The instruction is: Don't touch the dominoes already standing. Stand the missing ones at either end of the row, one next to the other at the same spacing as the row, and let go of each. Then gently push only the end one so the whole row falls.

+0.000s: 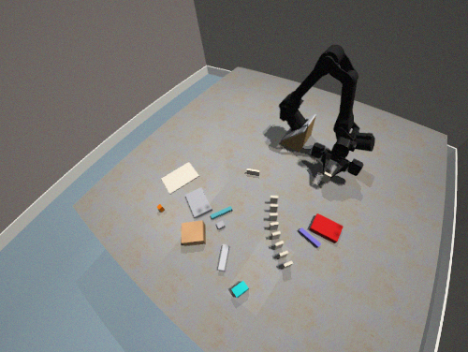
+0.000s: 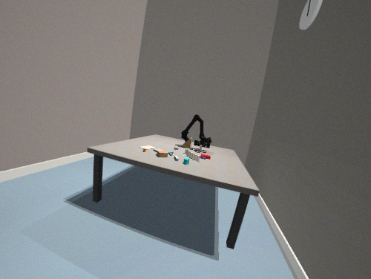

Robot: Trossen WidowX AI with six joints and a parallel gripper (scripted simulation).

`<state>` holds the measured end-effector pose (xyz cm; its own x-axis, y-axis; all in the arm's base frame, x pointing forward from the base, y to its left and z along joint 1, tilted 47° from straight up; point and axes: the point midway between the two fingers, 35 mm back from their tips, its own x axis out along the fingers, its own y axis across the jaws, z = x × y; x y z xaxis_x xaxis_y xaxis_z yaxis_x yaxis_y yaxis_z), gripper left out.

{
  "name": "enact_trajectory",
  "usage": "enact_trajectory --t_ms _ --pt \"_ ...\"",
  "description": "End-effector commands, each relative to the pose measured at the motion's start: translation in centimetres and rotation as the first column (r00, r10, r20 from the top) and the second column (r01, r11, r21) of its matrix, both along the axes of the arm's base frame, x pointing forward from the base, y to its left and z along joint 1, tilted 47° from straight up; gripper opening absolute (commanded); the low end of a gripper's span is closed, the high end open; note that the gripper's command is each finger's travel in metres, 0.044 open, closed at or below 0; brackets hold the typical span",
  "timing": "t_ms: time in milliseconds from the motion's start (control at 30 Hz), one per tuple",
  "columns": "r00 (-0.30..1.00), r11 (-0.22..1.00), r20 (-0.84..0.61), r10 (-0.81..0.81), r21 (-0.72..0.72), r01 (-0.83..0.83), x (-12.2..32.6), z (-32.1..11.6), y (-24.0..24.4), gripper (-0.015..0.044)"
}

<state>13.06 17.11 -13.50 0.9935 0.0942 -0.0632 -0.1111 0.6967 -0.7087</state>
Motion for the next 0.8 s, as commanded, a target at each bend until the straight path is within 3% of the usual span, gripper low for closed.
enact_trajectory --t_ms 0,767 --pt "1.000 1.000 0.007 0.000 -0.013 0.000 0.2 -0.3 -0.7 0.0107" --pt "1.000 1.000 0.017 -0.004 -0.015 0.004 0.9 -1.0 -3.4 0.0107"
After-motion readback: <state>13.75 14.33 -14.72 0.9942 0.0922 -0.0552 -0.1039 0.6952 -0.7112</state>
